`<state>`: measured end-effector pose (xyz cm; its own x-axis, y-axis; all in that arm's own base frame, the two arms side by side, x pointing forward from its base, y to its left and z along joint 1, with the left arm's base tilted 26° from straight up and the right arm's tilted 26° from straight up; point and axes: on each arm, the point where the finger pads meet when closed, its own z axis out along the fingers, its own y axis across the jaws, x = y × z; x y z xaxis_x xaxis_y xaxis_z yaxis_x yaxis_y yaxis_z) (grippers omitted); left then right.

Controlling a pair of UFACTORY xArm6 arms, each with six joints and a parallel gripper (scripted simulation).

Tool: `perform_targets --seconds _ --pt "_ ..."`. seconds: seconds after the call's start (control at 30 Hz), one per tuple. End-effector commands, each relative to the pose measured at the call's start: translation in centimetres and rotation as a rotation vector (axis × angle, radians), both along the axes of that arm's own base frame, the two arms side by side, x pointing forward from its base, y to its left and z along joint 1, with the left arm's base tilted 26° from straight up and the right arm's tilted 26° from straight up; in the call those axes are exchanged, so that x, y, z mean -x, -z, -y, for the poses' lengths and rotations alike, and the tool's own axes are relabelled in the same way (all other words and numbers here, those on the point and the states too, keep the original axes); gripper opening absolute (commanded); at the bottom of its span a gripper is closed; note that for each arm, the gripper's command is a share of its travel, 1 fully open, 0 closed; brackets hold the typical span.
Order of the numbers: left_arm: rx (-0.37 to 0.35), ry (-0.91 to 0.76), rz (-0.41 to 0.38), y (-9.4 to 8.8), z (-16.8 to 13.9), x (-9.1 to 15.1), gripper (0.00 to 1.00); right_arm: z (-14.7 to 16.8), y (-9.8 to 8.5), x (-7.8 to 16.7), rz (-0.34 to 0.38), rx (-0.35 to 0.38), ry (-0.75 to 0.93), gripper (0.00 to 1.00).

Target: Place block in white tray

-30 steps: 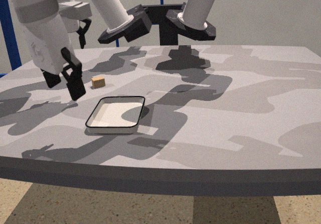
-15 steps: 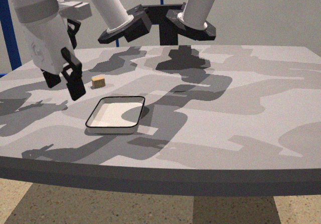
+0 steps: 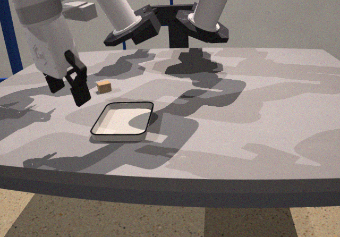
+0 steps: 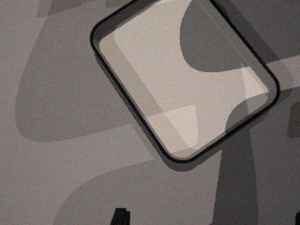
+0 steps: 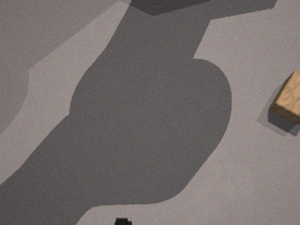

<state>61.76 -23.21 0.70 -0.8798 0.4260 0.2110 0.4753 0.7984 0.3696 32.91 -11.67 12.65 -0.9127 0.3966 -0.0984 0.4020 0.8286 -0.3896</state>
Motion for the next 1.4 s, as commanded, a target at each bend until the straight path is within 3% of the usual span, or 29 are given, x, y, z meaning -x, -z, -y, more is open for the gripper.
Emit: perform_targets --seconds 0.0,0.23,0.3,0.8,0.87,1.37 --pt "0.003 0.001 0.004 -0.2 0.1 -0.1 1.0 1.9 -1.1 0.1 0.065 0.002 0.168 1.0" --pt "0.003 0.001 0.004 -0.2 0.1 -0.1 1.0 5.1 -2.8 0.8 0.169 0.004 0.459 1.0" --pt "0.003 0.001 0.004 -0.2 0.1 -0.1 1.0 5.1 -2.8 0.8 0.169 0.004 0.459 1.0" --pt "0.003 0.001 0.004 -0.2 0.1 -0.1 1.0 12.6 -7.3 4.2 0.424 0.028 1.181 1.0" --pt "0.003 0.001 0.004 -0.2 0.1 -0.1 1.0 12.6 -7.3 4.2 0.424 0.028 1.181 1.0" --pt "0.003 0.001 0.004 -0.2 0.1 -0.1 1.0 19.5 -12.5 10.3 0.701 0.077 1.956 1.0"
